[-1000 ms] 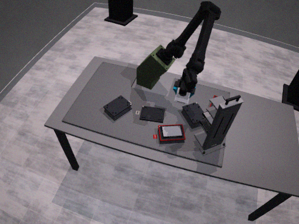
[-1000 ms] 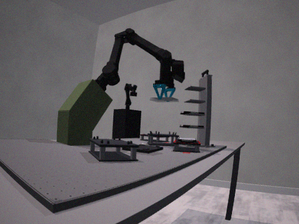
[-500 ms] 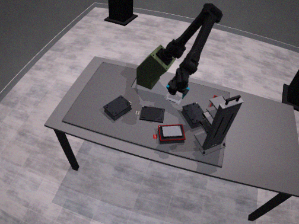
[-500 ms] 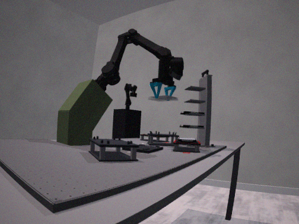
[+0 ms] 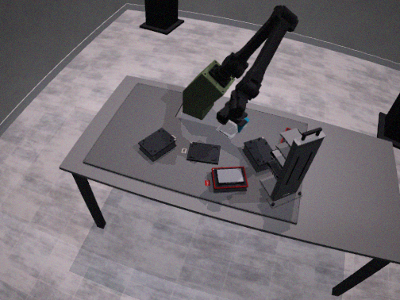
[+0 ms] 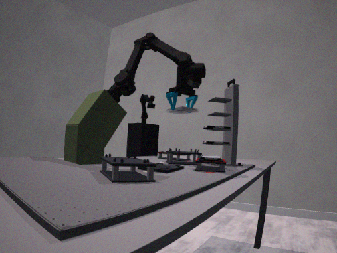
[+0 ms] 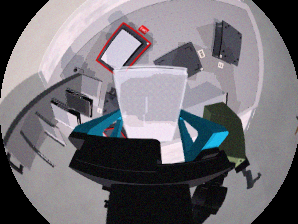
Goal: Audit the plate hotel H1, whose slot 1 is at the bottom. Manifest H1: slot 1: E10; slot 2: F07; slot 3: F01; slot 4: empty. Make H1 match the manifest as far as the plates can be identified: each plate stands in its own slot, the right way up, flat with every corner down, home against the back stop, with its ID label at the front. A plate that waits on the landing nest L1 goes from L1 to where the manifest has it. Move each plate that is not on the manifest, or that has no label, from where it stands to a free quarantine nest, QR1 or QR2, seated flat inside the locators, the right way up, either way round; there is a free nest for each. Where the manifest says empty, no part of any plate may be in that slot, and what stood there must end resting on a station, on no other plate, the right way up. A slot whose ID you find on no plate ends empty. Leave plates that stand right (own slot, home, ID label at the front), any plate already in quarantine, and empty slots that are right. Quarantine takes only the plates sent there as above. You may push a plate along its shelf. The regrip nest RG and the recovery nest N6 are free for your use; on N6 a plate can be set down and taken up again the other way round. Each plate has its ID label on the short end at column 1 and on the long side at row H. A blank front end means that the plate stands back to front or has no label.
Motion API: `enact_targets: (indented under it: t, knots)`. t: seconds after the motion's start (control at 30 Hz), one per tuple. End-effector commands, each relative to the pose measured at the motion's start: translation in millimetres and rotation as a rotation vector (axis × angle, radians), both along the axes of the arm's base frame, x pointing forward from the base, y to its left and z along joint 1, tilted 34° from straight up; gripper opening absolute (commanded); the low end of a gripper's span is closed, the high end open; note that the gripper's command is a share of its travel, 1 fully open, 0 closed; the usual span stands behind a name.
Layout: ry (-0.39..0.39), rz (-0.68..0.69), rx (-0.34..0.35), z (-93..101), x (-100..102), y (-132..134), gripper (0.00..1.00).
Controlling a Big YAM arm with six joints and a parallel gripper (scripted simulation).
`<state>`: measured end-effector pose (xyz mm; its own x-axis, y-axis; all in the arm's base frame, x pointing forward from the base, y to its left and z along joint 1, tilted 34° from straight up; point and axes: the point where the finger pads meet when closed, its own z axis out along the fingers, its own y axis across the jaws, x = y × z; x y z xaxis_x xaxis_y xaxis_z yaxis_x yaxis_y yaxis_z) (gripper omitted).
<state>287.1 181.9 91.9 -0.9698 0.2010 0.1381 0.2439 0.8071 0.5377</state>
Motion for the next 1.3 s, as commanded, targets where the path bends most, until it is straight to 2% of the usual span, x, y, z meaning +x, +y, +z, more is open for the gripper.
enact_targets:
  t: [0.0,0.5,0.6,0.63,0.87,0.9,1.27]
  knots:
    - [0.028,-0.08,0.006,-4.5,12,-10,0.86]
    - [0.145,-0.261,0.006,-27.0,25,-46,0.86]
    - [0.17,-0.287,0.005,-26.5,24,-41,0.86]
    - [0.161,-0.287,0.01,-20.4,23,-37,0.86]
    - [0.203,-0.377,0.014,-19.0,27,-43,0.86]
    - [0.247,-0.405,0.006,-30.8,22,-49,0.86]
    - [0.392,-0.619,0.005,-52.1,24,-80,0.86]
